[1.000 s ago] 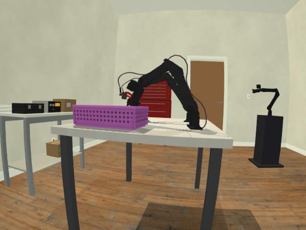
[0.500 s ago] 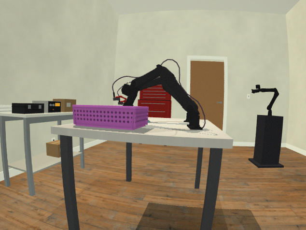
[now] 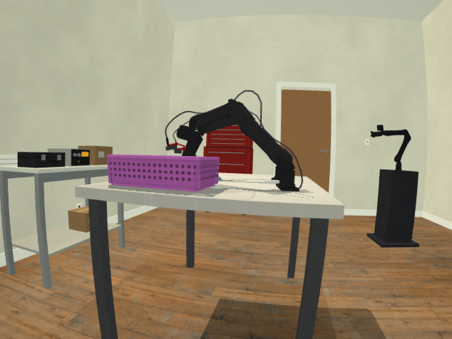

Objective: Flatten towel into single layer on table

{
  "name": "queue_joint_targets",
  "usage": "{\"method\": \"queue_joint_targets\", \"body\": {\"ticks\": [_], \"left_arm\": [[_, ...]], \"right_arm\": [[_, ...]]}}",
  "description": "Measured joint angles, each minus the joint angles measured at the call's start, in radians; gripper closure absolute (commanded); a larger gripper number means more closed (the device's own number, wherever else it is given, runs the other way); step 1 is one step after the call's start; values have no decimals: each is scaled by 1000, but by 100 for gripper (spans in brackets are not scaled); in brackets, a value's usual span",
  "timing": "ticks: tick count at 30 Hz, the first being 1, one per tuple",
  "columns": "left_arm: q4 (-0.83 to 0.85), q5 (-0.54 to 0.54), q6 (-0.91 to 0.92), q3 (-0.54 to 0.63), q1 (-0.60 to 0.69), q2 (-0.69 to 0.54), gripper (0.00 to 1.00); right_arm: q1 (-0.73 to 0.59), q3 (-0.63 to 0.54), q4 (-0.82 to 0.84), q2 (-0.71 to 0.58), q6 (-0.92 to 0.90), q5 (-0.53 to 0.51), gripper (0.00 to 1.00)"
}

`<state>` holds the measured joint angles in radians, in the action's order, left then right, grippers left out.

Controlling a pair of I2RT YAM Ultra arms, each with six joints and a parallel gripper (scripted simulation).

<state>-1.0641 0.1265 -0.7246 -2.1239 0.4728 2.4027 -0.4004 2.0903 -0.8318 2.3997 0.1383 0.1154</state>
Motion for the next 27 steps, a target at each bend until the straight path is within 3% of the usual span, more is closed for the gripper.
{"method": "queue_joint_targets", "body": {"ticks": [15,27], "left_arm": [[-31,-1,-11,-14,0,0,66],[51,0,-11,92,0,20,66]], "right_arm": [[-2,0,3,0,-2,0,66],[6,-85,80,20,5,2,66]]}}
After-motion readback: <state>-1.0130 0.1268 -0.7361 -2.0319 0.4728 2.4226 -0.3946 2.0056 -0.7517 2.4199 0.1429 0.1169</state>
